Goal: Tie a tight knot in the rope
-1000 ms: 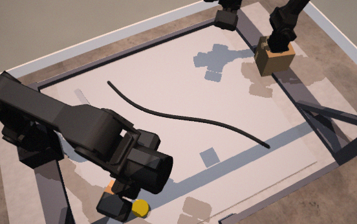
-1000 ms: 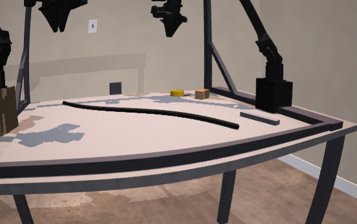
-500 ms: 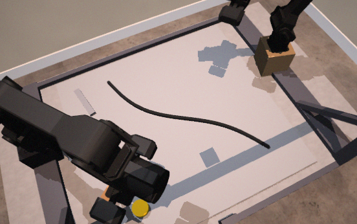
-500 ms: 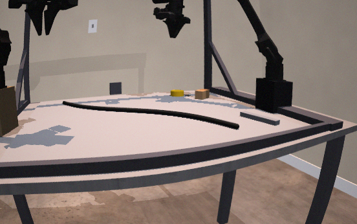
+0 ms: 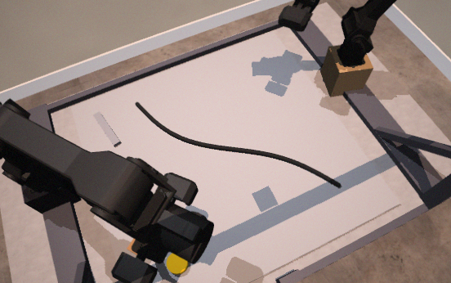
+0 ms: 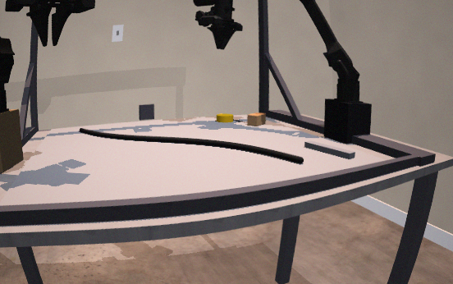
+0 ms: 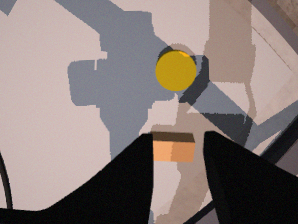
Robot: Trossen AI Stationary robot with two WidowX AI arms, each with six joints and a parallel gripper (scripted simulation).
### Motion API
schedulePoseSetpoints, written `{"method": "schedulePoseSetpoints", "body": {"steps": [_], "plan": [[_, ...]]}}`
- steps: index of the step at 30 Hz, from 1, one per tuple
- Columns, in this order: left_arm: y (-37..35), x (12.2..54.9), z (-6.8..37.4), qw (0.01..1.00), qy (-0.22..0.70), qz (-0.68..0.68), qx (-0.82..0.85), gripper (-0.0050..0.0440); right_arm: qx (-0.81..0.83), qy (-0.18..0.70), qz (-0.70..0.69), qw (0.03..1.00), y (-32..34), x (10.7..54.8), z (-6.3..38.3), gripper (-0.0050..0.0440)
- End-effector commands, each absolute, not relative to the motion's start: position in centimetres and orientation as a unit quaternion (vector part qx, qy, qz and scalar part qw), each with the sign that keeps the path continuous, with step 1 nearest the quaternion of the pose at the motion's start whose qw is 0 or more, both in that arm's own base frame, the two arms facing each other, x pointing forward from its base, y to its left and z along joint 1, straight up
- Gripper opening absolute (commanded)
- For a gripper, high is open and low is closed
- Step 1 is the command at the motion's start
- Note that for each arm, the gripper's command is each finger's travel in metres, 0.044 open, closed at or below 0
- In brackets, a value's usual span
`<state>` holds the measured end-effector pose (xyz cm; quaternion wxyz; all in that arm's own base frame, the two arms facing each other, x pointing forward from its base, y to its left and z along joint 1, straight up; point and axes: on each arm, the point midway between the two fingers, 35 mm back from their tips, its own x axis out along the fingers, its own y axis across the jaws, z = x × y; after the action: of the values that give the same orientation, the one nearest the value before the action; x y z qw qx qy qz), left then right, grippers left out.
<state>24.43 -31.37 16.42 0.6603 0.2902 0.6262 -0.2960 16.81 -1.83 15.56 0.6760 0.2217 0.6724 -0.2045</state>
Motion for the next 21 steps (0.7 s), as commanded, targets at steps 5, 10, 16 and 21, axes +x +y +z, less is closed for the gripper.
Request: {"method": "schedulePoseSetpoints", "body": {"steps": [5, 10, 16, 21], "plan": [[-31.4, 24.5, 17.3, 0.667, 0.617, -0.299, 0.29, 0.01, 0.227, 0.667, -0.204, 0.679, -1.8, 16.8, 15.9, 0.01], [-31.4, 24.5, 17.3, 0.667, 0.617, -0.299, 0.29, 0.01, 0.227, 0.667, -0.204, 0.679, -1.8, 16.9, 15.9, 0.01], [-31.4, 24.5, 17.3, 0.667, 0.617, -0.299, 0.29, 0.01, 0.225, 0.672, -0.2, 0.677, -1.2, 17.6, 15.5, 0.01], [-31.4, 24.5, 17.3, 0.667, 0.617, -0.299, 0.29, 0.01, 0.222, 0.677, -0.194, 0.674, -0.4, 18.5, 15.0, 0.01]]}}
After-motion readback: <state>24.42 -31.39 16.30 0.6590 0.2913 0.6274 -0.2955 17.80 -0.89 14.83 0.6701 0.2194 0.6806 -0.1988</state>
